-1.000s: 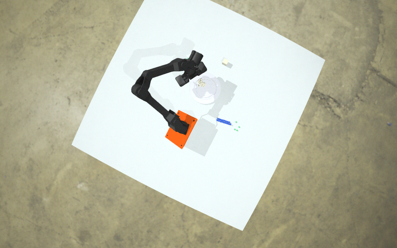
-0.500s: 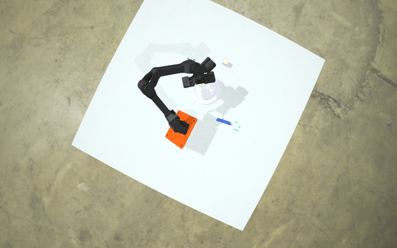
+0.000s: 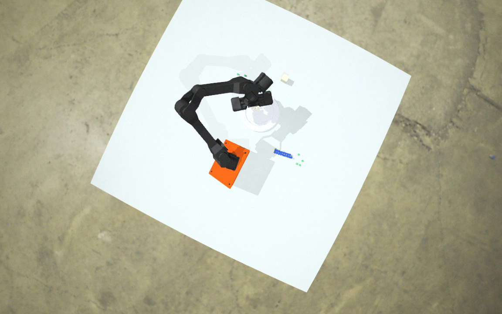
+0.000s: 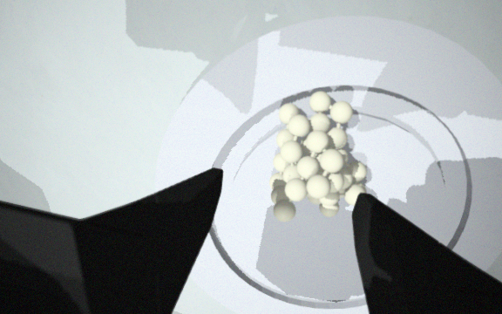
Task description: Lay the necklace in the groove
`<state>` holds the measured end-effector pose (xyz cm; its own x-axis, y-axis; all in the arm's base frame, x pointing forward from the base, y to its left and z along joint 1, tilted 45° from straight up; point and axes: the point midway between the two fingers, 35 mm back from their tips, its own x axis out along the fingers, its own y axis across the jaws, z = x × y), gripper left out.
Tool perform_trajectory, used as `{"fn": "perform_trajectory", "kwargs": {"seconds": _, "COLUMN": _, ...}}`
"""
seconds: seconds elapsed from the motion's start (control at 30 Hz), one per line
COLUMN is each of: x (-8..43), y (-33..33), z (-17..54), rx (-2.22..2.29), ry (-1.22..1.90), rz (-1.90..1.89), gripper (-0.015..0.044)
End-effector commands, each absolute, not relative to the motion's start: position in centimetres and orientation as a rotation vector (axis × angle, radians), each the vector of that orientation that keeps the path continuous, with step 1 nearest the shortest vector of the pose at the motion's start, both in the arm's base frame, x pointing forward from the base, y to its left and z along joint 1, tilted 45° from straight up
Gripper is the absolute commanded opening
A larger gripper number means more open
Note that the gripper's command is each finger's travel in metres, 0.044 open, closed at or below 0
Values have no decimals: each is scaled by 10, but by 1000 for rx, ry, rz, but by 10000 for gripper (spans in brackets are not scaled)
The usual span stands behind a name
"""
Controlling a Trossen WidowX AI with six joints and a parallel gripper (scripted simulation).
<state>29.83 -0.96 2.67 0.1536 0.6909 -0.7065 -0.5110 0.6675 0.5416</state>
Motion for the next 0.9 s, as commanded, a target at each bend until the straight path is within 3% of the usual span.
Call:
{"fn": "perform_trajectory", "kwargs": {"seconds": 0.0, "x": 298, "y": -4, "z": 21, "rx": 197, "ry": 1126, "rz": 871, "gripper": 250}}
{"fn": "perform_trajectory", "kwargs": {"seconds": 0.47, "x": 299, "y": 10, "z": 7, "rx": 203, "ry": 1131, "rz": 872, "gripper": 250}}
{"fn": "perform_trajectory", "kwargs": {"seconds": 0.87, "x": 300, "y": 6, "z": 10, "rx": 196, "ry": 1131, "rz": 869, "gripper": 170}}
